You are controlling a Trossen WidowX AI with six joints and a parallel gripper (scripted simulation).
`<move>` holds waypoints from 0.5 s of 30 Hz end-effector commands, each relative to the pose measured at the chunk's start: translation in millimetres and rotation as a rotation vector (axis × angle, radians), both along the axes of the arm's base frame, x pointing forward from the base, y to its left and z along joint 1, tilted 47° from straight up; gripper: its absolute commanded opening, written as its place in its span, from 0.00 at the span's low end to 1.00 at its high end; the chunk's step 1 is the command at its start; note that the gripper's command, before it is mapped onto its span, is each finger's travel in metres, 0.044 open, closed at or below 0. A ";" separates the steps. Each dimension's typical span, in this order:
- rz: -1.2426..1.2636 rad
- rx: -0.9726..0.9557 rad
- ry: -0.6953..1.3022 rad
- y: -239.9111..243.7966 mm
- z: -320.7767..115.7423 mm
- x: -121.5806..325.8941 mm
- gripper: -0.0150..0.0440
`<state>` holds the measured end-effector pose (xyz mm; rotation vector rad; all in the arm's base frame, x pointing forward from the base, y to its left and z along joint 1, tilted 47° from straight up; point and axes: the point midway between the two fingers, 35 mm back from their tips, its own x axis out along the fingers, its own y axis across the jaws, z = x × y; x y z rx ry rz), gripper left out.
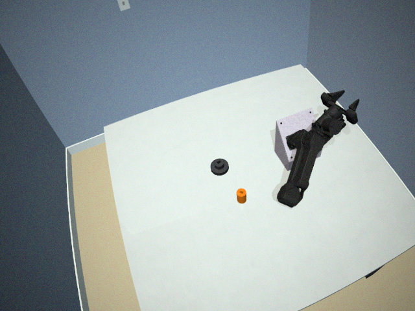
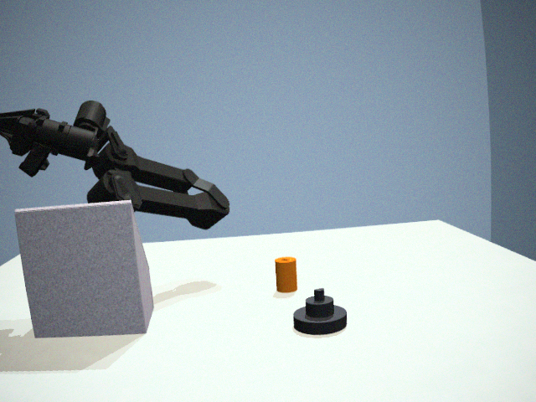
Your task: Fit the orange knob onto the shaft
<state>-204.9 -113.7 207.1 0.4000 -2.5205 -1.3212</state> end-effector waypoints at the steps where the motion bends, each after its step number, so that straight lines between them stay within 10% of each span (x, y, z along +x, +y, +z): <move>1: 0.000 0.000 0.000 0.0 0.0 0.0 0.98; 15: 0.948 0.904 0.225 -149.5 -44.8 130.6 1.00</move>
